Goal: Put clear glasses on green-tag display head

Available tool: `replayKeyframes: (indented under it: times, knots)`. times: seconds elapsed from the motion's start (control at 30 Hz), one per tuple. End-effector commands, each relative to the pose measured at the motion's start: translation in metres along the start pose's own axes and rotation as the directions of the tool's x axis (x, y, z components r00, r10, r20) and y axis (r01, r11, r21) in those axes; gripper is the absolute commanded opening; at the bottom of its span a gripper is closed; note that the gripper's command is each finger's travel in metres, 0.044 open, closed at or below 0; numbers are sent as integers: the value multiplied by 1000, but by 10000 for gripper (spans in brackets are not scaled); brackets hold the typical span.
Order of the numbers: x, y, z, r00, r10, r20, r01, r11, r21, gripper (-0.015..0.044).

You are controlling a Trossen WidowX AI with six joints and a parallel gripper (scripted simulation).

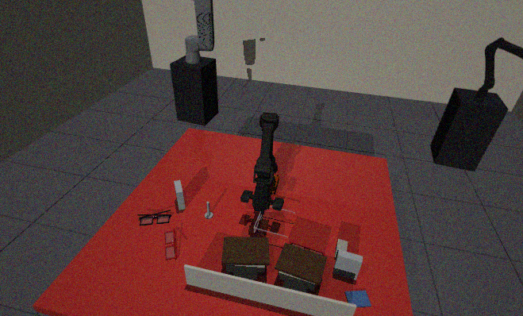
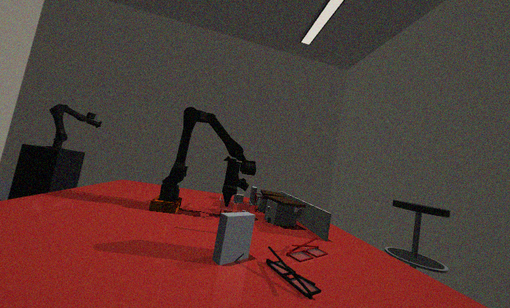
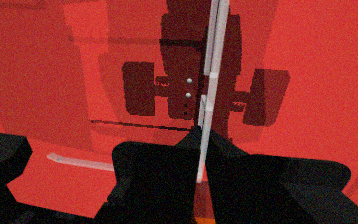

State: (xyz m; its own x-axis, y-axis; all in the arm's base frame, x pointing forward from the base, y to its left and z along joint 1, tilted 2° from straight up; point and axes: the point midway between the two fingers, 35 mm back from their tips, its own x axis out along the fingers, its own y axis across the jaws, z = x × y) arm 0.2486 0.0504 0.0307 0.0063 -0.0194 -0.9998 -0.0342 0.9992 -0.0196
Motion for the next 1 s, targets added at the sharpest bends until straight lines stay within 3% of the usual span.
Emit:
replayKeyframes:
  times: [0.0,0.77,0.9,0.97]
  knots:
    - [5,0,-2,1000,1,-6,-1,1000,1,0]
    - [23,-1,-5,1000,1,-6,-1,1000,1,0]
    - [20,-1,-4,1000,0,-1,0,1000,1,105]
    - [20,-1,-4,1000,0,-1,0,1000,1,108]
